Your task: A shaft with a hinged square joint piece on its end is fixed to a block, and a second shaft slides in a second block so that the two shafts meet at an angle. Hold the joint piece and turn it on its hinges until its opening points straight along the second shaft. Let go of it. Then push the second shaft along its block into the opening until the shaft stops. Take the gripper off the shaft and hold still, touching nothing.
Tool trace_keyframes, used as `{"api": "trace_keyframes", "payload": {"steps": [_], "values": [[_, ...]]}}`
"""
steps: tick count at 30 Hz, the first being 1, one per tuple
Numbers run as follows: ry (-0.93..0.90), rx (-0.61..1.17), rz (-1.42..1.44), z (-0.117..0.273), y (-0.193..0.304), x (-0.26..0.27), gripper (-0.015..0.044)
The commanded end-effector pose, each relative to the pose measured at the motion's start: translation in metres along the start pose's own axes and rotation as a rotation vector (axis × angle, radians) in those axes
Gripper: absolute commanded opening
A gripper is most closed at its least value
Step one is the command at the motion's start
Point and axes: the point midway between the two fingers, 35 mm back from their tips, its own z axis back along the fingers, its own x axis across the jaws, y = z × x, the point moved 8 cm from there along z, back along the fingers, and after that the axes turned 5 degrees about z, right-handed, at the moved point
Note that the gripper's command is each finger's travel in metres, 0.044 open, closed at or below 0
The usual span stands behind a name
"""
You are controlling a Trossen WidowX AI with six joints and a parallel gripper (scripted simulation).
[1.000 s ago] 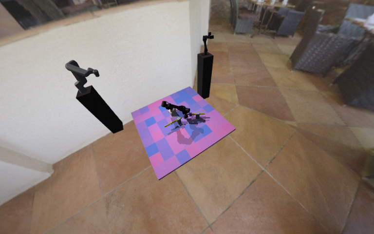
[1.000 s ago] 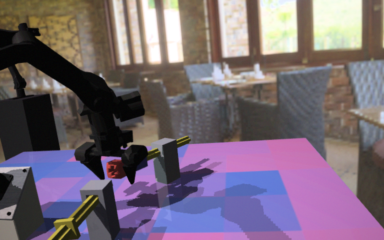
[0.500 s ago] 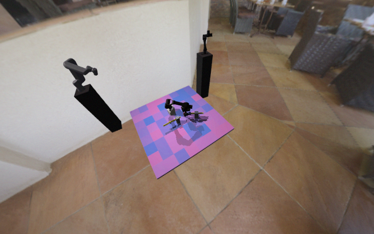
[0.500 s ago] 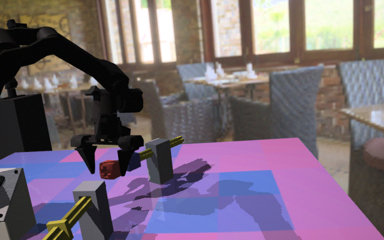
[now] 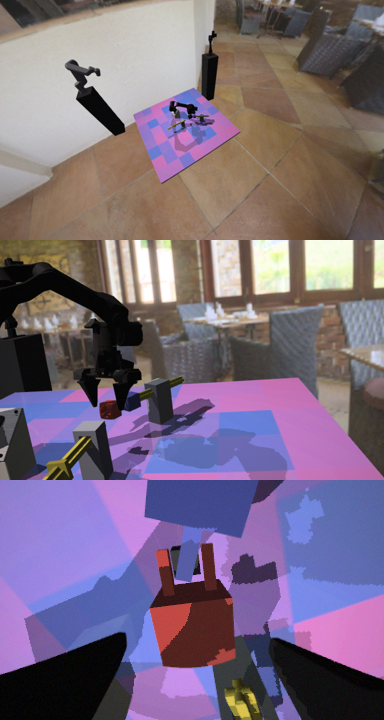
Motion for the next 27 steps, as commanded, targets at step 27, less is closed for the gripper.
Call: {"api": "trace_keyframes", "payload": {"steps": [27], "values": [[-0.097, -0.138, -1.006, 0.102, 0.037, -0.004, 0.044]]}}
